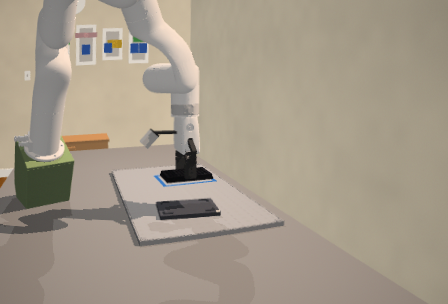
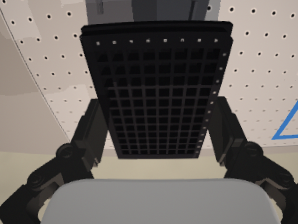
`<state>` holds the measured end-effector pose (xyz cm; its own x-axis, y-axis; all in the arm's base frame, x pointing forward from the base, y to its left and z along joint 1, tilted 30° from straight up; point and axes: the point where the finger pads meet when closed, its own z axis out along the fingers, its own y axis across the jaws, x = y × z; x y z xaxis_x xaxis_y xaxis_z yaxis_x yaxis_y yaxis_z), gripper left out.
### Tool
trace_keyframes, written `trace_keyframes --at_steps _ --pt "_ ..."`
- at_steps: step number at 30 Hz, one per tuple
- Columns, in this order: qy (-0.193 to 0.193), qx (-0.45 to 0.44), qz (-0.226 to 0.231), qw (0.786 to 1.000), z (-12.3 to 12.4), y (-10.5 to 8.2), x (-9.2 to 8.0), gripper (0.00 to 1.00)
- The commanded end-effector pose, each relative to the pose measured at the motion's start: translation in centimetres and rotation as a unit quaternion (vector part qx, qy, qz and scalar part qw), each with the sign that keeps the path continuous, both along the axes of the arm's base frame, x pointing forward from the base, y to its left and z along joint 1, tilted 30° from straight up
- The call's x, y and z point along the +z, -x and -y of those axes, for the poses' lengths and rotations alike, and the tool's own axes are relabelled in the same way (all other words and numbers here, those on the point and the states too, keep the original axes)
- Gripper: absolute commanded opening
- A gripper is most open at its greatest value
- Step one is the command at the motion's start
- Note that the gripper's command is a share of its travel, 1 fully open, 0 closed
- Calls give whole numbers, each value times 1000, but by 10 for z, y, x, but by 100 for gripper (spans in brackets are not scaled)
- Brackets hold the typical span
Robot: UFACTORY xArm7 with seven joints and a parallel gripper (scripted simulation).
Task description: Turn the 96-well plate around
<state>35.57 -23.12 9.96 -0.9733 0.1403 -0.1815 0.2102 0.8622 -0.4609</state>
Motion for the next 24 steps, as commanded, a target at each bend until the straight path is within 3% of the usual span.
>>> trace_keyframes --at_steps 1,24 --pt "0 11 -5 1000 -8 -7 -4 0" --pt "0 11 -5 1000 -63 -39 -34 0"
